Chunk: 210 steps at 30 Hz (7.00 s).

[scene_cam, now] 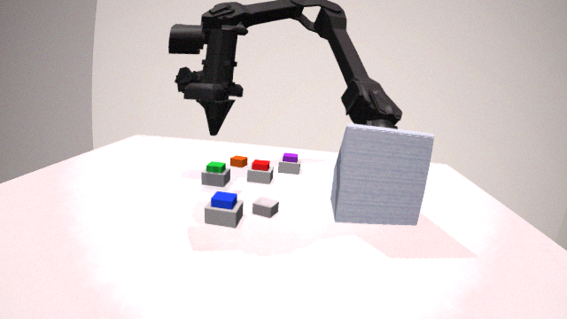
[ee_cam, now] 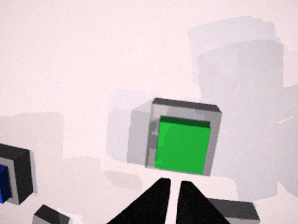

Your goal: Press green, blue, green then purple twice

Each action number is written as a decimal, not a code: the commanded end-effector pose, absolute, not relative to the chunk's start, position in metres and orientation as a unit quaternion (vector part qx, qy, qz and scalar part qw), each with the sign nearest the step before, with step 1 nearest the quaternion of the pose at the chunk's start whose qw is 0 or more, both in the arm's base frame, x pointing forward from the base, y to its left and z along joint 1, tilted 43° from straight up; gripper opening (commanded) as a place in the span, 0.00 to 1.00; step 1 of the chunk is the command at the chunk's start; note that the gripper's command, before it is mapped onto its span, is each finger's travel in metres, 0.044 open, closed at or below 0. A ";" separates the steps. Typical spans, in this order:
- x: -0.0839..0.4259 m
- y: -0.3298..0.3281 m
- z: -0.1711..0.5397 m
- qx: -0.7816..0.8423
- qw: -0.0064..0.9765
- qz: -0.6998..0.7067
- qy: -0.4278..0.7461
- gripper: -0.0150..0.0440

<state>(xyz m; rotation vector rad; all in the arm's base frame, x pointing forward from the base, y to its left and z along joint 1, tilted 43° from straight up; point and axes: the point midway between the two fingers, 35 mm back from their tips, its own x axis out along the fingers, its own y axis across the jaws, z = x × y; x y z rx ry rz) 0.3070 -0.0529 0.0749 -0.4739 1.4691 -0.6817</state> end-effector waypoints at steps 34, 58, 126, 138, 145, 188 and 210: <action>0.298 -0.099 0.031 -0.213 0.656 -0.308 0.655 0.29; 0.303 -0.035 0.099 -0.212 0.656 -0.306 0.656 0.29; 0.147 -0.183 0.121 -0.217 0.653 -0.310 0.656 0.29; 0.149 -0.161 0.144 -0.216 0.653 -0.309 0.657 0.29; 0.149 -0.164 0.140 -0.216 0.653 -0.309 0.657 0.29; 0.149 -0.161 0.144 -0.216 0.653 -0.309 0.657 0.29; 0.301 0.010 0.046 -0.188 0.671 -0.237 0.677 0.93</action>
